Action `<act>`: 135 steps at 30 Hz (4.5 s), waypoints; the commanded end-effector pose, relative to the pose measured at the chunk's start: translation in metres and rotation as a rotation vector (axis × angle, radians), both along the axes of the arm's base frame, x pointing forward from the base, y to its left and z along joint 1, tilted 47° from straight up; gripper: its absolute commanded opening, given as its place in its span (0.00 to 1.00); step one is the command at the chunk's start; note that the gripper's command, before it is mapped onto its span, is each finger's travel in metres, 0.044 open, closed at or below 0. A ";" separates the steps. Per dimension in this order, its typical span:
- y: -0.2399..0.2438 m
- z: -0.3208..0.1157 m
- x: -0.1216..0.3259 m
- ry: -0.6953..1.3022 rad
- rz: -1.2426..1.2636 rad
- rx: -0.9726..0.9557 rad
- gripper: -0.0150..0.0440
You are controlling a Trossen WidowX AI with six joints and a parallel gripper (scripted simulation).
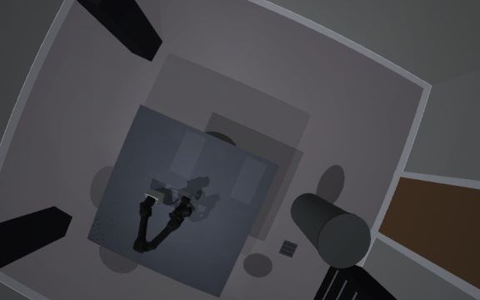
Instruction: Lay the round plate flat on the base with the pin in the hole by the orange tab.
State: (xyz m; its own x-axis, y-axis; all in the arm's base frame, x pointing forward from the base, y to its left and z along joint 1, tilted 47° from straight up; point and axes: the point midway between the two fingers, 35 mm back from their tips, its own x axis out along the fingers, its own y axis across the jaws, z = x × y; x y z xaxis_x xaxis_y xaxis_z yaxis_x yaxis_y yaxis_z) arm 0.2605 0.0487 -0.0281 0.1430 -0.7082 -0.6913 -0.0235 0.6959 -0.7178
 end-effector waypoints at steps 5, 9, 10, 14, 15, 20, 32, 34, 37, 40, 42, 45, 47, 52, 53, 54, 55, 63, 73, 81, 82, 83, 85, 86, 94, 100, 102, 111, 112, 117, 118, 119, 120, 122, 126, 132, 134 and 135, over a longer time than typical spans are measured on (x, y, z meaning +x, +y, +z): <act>-0.004 -0.002 -0.008 0.019 -0.006 -0.006 0.25; -0.004 -0.002 -0.009 0.019 -0.006 -0.006 0.25; -0.004 -0.002 -0.010 0.019 -0.006 -0.006 0.25; -0.004 -0.002 -0.010 0.020 -0.006 -0.006 0.25; -0.004 -0.002 -0.011 0.020 -0.006 -0.006 0.25; -0.004 -0.002 -0.011 0.020 -0.006 -0.006 0.25; -0.005 -0.002 -0.014 0.020 -0.006 -0.006 0.25; -0.005 -0.002 -0.014 0.020 -0.006 -0.006 0.25; -0.005 -0.002 -0.015 0.020 -0.006 -0.006 0.25; -0.006 -0.001 -0.016 0.020 -0.006 -0.006 0.25; -0.006 -0.001 -0.017 0.020 -0.006 -0.006 0.25; -0.006 -0.001 -0.018 0.020 -0.006 -0.006 0.25; -0.006 -0.001 -0.019 0.020 -0.006 -0.006 0.25; -0.007 -0.001 -0.020 0.020 -0.006 -0.006 0.25; -0.007 0.000 -0.021 0.020 -0.006 -0.006 0.25; -0.007 0.000 -0.021 0.020 -0.006 -0.006 0.25; -0.008 0.000 -0.021 0.020 -0.006 -0.006 0.25; -0.009 0.001 -0.024 0.020 -0.006 -0.006 0.25; -0.011 0.002 -0.028 0.021 -0.006 -0.006 0.25; -0.013 0.004 -0.031 0.021 -0.006 -0.006 0.25; -0.014 0.004 -0.032 0.021 -0.006 -0.006 0.25; -0.014 0.004 -0.032 0.021 -0.006 -0.007 0.25; -0.015 0.005 -0.034 0.021 -0.006 -0.007 0.25; -0.015 0.006 -0.034 0.021 -0.006 -0.007 0.25; -0.018 0.008 -0.037 0.022 -0.006 -0.007 0.25; -0.020 0.009 -0.039 0.022 -0.006 -0.007 0.25; -0.020 0.009 -0.040 0.022 -0.006 -0.007 0.25; -0.023 0.012 -0.042 0.022 -0.006 -0.007 0.25; -0.024 0.013 -0.043 0.022 -0.006 -0.007 0.25; -0.026 0.015 -0.044 0.022 -0.006 -0.007 0.25; -0.026 0.015 -0.044 0.022 -0.006 -0.008 0.25; -0.027 0.015 -0.045 0.022 -0.006 -0.008 0.25; -0.027 0.016 -0.045 0.022 -0.006 -0.008 0.25; -0.028 0.017 -0.045 0.022 -0.006 -0.008 0.25; -0.030 0.019 -0.046 0.022 -0.006 -0.008 0.25; -0.033 0.022 -0.048 0.023 -0.006 -0.008 0.25; -0.034 0.023 -0.048 0.023 -0.006 -0.008 0.25; -0.034 0.024 -0.048 0.023 -0.006 -0.008 0.25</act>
State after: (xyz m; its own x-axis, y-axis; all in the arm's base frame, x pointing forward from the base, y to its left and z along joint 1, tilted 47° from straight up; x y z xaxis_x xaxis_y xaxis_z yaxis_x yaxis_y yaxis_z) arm 0.2155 0.0192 -0.0060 0.1283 -0.7070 -0.6955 -0.0286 0.6984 -0.7151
